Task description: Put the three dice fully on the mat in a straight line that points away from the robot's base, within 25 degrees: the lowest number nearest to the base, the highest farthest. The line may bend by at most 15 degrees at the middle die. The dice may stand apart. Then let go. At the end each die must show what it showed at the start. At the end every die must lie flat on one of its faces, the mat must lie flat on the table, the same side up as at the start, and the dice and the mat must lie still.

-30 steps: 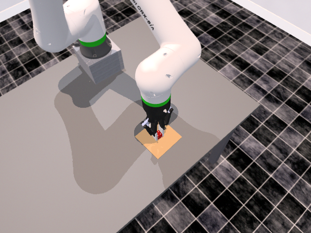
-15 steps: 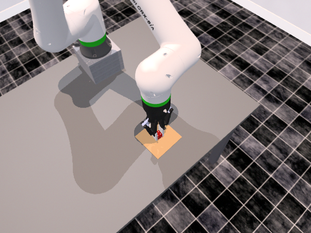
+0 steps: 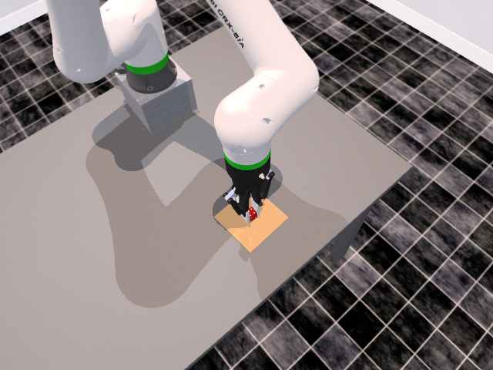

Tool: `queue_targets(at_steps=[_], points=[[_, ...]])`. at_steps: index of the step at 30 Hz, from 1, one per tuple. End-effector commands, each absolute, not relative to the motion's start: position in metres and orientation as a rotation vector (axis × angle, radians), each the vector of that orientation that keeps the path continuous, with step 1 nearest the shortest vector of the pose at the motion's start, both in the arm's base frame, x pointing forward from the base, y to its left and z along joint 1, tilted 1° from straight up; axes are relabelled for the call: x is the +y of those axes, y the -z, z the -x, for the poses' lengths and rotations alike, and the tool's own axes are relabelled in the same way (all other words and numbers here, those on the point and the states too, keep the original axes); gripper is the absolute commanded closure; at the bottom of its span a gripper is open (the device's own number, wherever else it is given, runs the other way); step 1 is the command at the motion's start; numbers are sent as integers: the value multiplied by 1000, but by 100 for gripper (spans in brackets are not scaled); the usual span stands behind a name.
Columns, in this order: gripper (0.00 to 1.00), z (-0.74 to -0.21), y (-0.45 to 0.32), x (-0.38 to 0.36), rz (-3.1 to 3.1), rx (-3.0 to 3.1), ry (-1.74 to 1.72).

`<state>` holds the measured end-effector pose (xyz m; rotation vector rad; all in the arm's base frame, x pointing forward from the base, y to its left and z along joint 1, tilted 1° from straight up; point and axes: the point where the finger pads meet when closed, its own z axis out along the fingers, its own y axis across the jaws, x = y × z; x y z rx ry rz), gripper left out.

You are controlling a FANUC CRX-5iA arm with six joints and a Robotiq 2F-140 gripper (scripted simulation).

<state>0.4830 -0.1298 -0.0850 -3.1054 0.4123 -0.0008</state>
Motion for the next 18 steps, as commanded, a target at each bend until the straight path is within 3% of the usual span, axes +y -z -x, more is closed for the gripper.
queue_targets(at_steps=[1, 18], points=[[87, -483, 85, -130, 3105, 412, 1], [87, -483, 88, -130, 3105, 412, 1]])
